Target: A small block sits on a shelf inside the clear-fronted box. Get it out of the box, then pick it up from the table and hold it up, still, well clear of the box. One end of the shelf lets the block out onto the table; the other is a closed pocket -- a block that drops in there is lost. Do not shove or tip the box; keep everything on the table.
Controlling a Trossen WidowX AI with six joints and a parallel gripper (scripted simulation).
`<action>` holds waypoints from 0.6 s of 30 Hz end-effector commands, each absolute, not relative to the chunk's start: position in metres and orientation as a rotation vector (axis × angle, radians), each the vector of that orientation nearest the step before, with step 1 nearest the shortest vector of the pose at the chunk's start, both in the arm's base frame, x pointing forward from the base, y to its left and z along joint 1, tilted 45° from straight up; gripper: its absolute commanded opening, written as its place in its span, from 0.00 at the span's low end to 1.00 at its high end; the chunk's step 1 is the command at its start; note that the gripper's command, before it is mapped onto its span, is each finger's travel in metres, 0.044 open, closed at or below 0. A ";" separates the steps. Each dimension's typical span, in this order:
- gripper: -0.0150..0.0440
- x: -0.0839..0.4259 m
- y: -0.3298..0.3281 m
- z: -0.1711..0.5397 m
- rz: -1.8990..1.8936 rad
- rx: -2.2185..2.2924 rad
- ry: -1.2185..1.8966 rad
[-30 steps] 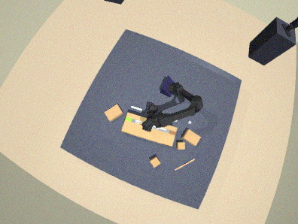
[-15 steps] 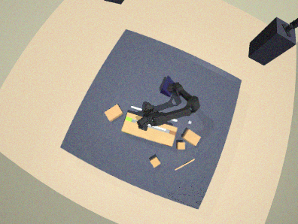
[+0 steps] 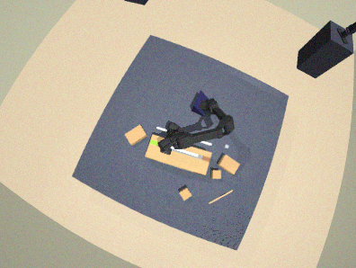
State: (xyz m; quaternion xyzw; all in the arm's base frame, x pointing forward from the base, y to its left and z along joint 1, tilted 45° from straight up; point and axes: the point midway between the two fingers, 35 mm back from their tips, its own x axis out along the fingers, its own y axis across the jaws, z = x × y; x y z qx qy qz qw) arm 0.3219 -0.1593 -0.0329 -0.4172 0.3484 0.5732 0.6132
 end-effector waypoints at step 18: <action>0.93 0.318 -0.208 -0.005 1.326 -0.957 0.807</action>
